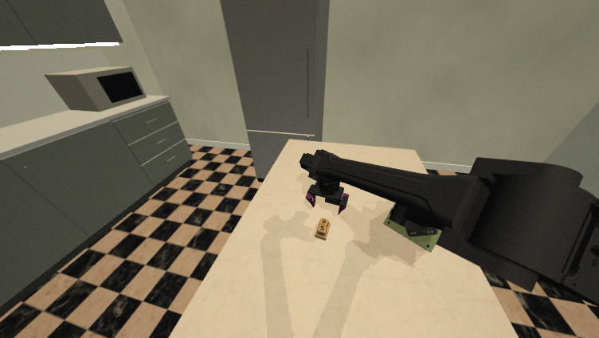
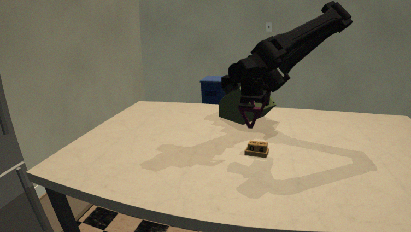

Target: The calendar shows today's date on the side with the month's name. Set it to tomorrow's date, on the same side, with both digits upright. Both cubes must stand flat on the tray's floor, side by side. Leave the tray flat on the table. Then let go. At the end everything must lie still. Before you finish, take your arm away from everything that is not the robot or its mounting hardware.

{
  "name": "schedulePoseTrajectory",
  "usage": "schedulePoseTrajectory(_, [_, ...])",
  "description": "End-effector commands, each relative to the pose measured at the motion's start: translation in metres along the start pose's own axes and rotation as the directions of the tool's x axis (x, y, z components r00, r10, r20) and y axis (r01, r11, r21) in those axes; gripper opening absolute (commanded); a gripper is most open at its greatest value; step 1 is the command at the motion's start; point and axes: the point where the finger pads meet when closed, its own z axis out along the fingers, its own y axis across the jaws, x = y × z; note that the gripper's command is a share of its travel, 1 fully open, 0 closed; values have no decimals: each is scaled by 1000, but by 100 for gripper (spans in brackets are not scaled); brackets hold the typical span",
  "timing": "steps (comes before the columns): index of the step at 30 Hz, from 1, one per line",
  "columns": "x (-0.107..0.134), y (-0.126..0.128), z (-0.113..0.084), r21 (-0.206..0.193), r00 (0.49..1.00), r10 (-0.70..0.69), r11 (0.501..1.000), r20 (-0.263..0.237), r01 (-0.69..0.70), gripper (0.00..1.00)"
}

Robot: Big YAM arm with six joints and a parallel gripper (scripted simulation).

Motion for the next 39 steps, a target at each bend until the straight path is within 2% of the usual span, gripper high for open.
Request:
schedulePoseTrajectory(1, [4,22,-28,-56,999,-45,997,21,47,100])
schedulePoseTrajectory(4, [4,22,-32,-56,999,-46,997,21,47,100])
schedulePoseTrajectory(14, [3,19,-81,-52,998,-47,997,33,49,100])
schedulePoseTrajectory(18, [2,18,-94,-50,998,-46,998,34,48,100])
schedulePoseTrajectory(39, [2,19,-98,-48,998,-45,998,32,46,100])
